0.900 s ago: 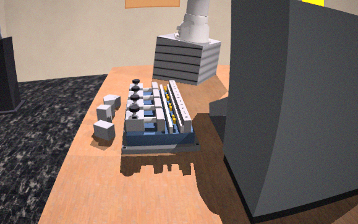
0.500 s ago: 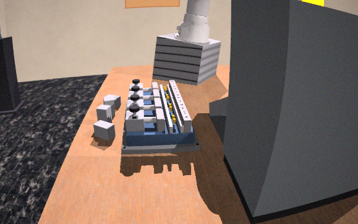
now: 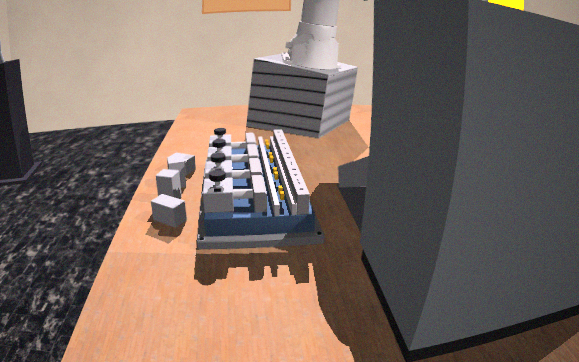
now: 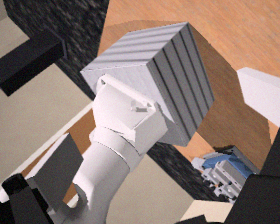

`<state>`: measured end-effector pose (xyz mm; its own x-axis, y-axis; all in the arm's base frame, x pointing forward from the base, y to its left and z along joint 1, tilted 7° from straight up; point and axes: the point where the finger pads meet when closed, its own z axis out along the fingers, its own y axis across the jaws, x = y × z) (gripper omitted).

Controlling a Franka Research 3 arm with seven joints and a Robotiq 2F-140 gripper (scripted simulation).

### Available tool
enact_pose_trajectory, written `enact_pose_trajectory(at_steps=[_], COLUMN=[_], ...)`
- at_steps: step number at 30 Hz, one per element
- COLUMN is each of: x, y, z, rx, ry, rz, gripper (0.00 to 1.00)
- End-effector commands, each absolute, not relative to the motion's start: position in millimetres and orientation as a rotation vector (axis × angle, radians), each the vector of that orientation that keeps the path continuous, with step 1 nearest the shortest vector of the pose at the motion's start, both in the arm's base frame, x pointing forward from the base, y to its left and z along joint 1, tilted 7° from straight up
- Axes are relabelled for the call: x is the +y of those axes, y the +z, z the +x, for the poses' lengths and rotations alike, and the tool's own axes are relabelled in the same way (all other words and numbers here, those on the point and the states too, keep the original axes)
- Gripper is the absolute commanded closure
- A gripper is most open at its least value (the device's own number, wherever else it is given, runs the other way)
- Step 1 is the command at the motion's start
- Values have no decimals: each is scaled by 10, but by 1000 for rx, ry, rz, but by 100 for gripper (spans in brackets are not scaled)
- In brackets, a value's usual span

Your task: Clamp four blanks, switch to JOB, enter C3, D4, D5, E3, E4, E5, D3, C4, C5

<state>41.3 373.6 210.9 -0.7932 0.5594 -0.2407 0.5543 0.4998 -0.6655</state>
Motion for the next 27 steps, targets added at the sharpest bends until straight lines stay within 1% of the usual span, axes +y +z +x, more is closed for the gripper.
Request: enact_pose_trajectory(at_steps=[1, 5, 7, 10, 22, 24, 25, 27], x=[3663, 3363, 3363, 3029, 1741, 1741, 1547, 1431], y=[2030, 1881, 1881, 1716, 1357, 1357, 1283, 1229], z=[713, 1260, 1260, 1866, 3353, 3353, 3638, 3839], rx=[-2739, -2759, -2759, -2755, -2544, -2544, -2483, -2446], ry=[1089, 904, 904, 683, 137, 137, 10, -87], rz=[-1126, -1338, -1338, -1567, -2146, -2146, -2247, -2309], gripper=[0, 0, 0, 0, 0, 0, 0, 0])
